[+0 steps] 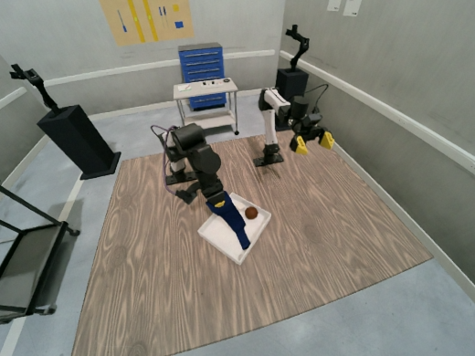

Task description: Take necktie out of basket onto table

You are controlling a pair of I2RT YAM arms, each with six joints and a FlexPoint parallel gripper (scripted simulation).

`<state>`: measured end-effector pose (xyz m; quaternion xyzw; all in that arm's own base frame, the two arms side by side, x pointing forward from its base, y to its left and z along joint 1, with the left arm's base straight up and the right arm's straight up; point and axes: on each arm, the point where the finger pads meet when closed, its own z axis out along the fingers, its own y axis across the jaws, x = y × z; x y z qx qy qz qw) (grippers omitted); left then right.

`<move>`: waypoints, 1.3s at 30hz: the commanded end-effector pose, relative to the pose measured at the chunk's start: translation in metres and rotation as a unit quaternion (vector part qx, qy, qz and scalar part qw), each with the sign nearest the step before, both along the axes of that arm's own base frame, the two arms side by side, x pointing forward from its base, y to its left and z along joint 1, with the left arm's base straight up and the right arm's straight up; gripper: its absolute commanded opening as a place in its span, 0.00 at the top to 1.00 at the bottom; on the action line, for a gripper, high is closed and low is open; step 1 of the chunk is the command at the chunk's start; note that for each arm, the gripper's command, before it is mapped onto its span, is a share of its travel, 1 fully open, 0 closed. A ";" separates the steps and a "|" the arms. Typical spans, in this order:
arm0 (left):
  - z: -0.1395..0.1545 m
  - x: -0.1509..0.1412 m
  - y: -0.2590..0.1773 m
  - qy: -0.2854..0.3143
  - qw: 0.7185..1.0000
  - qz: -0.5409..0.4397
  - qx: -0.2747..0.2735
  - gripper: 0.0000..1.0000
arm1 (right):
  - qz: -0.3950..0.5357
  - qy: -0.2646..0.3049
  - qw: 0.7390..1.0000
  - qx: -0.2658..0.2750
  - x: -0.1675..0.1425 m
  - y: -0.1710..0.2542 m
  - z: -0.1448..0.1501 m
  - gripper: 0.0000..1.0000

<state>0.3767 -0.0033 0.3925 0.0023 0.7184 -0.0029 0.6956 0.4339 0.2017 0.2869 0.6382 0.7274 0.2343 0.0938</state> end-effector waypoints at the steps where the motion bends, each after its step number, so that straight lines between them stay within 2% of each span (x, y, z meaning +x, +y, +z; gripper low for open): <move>1: 0.000 0.000 0.000 0.000 1.000 0.000 0.000 0.00 | 0.006 0.141 0.987 -0.072 -0.014 -0.020 0.023 0.93; 20: 0.000 0.000 0.000 0.000 1.000 0.000 0.000 0.00 | 0.003 0.178 0.980 -0.094 -0.052 -0.086 0.022 0.93; 39: 0.000 0.000 0.000 0.000 1.000 0.000 0.000 0.00 | -0.003 0.191 0.976 -0.107 -0.112 -0.184 0.022 0.93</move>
